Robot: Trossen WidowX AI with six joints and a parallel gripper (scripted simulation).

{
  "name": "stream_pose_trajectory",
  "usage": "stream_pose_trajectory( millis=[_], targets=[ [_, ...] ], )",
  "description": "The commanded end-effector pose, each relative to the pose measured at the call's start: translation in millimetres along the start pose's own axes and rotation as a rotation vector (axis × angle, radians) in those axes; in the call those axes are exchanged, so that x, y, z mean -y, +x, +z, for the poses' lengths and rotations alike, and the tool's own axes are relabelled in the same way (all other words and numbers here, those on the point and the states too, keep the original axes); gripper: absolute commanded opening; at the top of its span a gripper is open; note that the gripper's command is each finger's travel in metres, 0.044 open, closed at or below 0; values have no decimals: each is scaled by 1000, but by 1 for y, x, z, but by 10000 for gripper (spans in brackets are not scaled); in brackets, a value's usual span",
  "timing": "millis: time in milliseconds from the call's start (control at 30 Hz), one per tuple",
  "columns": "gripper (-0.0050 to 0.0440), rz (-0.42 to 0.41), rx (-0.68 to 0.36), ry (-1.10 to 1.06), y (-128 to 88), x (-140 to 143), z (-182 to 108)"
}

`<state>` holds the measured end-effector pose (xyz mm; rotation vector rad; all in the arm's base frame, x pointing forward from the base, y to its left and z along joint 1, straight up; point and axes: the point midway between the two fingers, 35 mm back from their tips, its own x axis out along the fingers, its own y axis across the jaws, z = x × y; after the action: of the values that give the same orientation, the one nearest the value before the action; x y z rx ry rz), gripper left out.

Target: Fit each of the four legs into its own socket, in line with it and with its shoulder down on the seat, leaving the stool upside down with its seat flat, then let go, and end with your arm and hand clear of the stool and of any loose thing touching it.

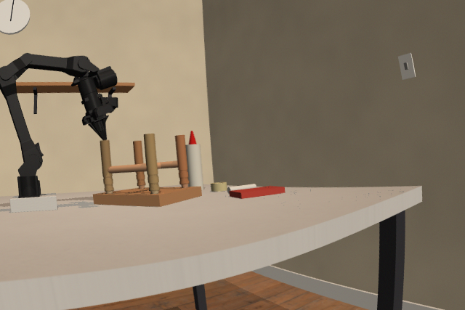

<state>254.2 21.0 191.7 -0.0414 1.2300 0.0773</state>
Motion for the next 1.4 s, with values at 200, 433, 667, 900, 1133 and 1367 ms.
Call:
stream_pose_trajectory(
  millis=[200,433,667,900,1133,1367],
  targets=[
    [0,-6,-86,-1,26,1,-12],
    [0,-6,-86,-1,27,1,-12],
    [0,-6,-86,-1,27,1,-12],
    [0,-6,-86,-1,28,1,-12],
    [0,-6,-86,-1,29,1,-13],
    [0,-6,-86,-1,29,1,-13]
  ],
)
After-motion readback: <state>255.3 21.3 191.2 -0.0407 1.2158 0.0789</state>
